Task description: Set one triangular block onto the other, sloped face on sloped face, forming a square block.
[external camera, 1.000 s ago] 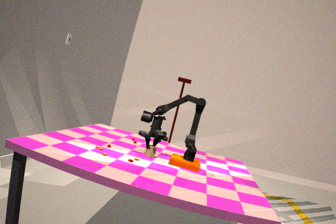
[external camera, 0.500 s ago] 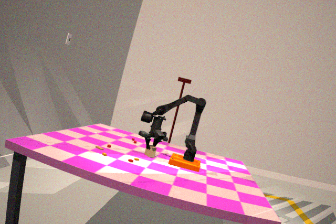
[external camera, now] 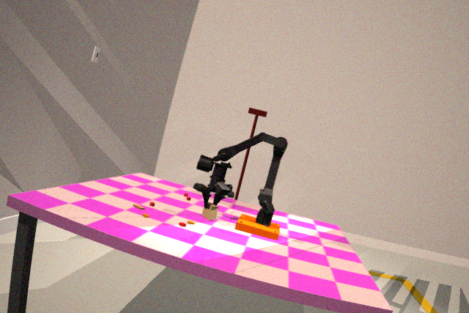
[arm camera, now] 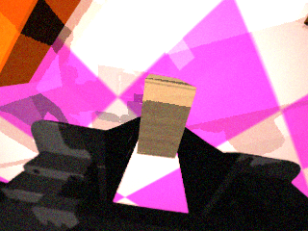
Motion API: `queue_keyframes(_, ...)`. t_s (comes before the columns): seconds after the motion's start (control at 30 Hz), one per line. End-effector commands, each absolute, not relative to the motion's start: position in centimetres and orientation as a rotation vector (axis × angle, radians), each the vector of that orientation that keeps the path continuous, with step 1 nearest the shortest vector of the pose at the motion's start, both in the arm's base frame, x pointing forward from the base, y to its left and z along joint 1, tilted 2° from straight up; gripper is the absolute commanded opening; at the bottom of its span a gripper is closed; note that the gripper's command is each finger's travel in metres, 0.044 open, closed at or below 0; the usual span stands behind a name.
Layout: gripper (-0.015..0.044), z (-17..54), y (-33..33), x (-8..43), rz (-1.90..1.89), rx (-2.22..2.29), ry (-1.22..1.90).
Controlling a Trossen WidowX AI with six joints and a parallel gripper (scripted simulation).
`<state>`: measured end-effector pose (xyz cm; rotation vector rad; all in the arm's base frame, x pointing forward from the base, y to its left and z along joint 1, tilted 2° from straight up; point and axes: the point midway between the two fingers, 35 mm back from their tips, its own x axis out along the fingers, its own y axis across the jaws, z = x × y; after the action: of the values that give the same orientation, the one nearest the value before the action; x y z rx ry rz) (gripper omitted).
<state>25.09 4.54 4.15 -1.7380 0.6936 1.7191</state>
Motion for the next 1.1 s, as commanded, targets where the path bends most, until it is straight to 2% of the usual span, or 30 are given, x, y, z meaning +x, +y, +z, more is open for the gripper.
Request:
queue_keyframes(0.0, 0.0, 4.1, 4.6, 25.1, 1.716, -1.734, 0.694)
queue_keyframes(0.07, 0.0, 4.1, 4.6, 25.1, 1.714, -1.732, 0.694)
queue_keyframes(0.63, 0.044, 4.1, 4.5, 25.1, 1.719, -1.738, 0.694)
queue_keyframes(0.9, 0.044, 4.4, 4.5, 25.1, 1.719, -1.738, 0.694)
queue_keyframes(1.07, 0.044, 10.0, 4.4, 25.6, 1.718, -1.738, 0.694)
